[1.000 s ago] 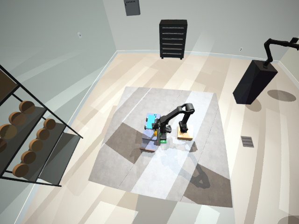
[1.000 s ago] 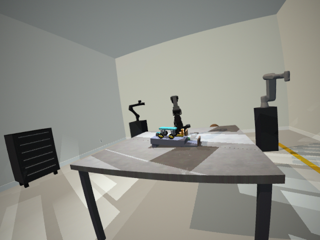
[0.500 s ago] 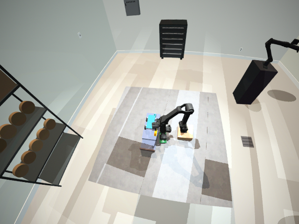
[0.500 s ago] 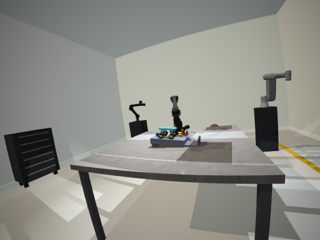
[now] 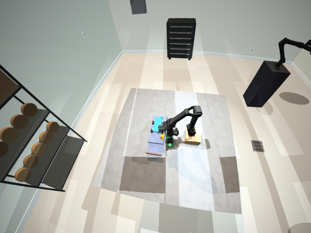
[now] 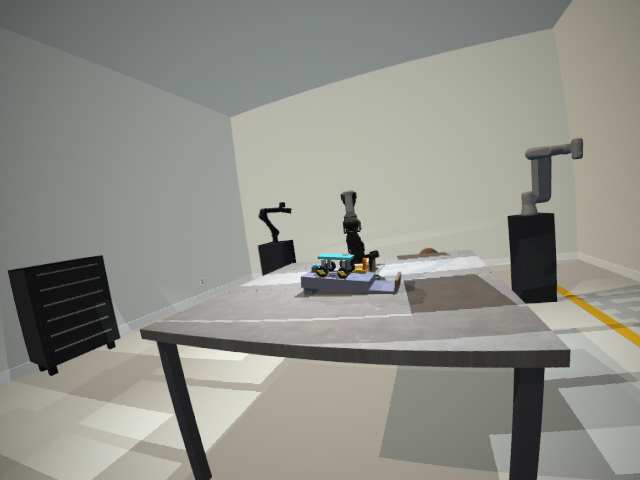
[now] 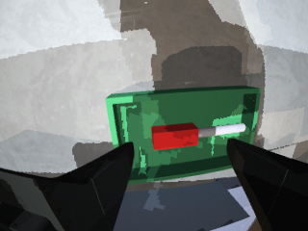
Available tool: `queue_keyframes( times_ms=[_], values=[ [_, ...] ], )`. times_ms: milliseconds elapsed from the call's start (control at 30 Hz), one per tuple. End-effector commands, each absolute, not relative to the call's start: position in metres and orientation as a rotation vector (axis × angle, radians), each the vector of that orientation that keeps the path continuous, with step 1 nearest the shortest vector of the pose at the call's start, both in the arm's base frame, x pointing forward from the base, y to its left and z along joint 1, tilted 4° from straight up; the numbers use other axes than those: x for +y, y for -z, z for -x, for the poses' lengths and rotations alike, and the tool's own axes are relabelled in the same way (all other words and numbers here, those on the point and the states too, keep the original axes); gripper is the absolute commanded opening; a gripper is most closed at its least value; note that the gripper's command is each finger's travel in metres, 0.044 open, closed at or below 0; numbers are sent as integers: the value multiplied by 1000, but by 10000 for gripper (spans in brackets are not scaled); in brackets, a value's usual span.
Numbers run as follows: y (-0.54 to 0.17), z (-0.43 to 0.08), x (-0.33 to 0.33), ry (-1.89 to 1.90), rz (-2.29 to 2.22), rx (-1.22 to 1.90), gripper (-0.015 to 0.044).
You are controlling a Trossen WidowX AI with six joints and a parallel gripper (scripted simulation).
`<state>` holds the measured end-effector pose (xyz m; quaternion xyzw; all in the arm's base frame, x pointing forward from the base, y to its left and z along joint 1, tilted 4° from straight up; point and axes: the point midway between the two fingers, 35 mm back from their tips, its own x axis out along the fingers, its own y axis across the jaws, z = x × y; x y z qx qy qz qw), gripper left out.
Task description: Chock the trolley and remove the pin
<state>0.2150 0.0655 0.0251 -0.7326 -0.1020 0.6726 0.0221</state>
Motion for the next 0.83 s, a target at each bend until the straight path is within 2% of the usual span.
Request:
queue_keyframes(
  times_ms=[0,167,300,800],
  values=[
    [-30,-215,65,-2084,2270,-318,340],
    [-49,-212,65,-2084,2270,-326,340],
    [-59,-211,64,-2084,2270,-326,440],
    [-110,-207,64,-2084,2270,-327,440]
  ],
)
